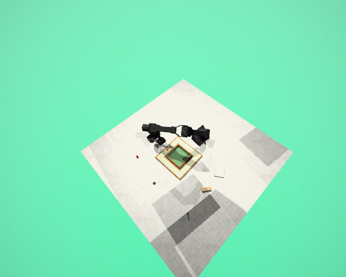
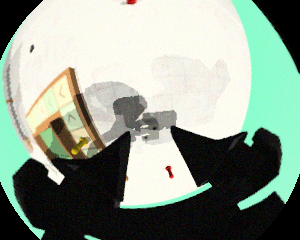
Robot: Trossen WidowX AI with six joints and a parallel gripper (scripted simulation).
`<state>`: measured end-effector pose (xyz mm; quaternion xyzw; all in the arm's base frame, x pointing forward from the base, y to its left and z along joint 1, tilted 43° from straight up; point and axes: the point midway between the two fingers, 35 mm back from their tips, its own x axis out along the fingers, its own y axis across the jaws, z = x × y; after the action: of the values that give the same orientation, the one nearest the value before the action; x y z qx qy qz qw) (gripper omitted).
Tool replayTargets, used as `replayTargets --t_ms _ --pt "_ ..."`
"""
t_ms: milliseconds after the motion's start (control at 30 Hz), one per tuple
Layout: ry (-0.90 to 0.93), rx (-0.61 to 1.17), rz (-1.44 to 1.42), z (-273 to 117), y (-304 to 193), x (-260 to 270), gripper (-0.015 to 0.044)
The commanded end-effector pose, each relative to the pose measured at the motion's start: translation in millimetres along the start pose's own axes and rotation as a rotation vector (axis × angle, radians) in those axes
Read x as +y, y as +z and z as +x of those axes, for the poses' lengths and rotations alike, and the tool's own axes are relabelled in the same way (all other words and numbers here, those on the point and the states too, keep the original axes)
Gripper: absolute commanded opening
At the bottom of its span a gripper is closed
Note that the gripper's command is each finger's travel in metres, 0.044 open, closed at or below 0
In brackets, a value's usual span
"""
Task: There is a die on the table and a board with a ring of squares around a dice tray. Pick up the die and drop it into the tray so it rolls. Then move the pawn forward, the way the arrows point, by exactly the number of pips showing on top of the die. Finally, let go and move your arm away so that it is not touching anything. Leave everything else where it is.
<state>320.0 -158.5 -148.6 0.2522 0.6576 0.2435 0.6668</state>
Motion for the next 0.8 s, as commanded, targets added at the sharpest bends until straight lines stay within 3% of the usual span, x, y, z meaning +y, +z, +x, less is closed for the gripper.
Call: replayTargets --t_ms 0,233,467,667,767 --pt "0.015 0.008 0.013 12.8 -3.6 0.7 0.0275" --pt "0.015 0.008 0.013 18.3 -3.8 1.0 0.0275" --pt "0.015 0.008 0.013 18.3 -3.8 1.0 0.0091" --pt "0.015 0.008 0.013 18.3 -3.8 1.0 0.0051" --pt "0.015 0.008 0.013 15.6 -3.0 0.4 0.0"
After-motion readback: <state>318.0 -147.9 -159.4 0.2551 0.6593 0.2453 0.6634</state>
